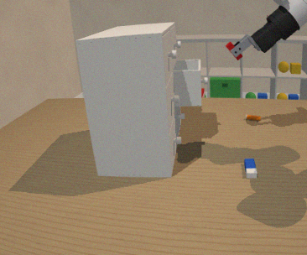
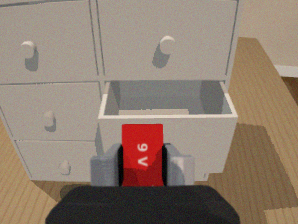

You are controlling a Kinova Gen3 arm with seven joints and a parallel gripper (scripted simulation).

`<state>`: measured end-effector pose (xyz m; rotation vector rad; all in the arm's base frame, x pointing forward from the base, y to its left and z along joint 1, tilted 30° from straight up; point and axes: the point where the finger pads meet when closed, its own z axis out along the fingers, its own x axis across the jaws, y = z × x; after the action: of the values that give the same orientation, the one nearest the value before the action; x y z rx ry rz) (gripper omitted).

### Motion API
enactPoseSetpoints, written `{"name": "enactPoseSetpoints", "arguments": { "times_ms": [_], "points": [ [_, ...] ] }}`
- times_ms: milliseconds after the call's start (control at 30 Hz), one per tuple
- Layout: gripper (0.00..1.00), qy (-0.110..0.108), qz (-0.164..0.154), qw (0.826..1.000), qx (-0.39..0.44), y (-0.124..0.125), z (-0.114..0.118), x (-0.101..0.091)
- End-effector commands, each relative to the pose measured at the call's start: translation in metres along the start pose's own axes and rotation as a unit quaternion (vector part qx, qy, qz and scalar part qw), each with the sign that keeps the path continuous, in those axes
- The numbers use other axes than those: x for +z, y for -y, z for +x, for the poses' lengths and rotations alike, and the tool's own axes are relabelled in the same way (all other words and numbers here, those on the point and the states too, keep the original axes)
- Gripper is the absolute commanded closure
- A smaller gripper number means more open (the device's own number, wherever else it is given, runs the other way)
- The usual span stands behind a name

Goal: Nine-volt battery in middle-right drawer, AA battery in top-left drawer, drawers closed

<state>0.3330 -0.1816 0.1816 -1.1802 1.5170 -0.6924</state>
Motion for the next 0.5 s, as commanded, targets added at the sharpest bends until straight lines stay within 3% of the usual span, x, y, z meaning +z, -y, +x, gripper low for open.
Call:
{"name": "enactPoseSetpoints", "arguments": {
  "times_ms": [0, 467],
  "points": [
    [0.49, 0.006, -0.002, 1.000, -0.003, 0.004, -0.004, 0.007],
    [0.49, 0.000, -0.003, 1.000, -0.002, 0.028, -0.004, 0.037]
  ]
}}
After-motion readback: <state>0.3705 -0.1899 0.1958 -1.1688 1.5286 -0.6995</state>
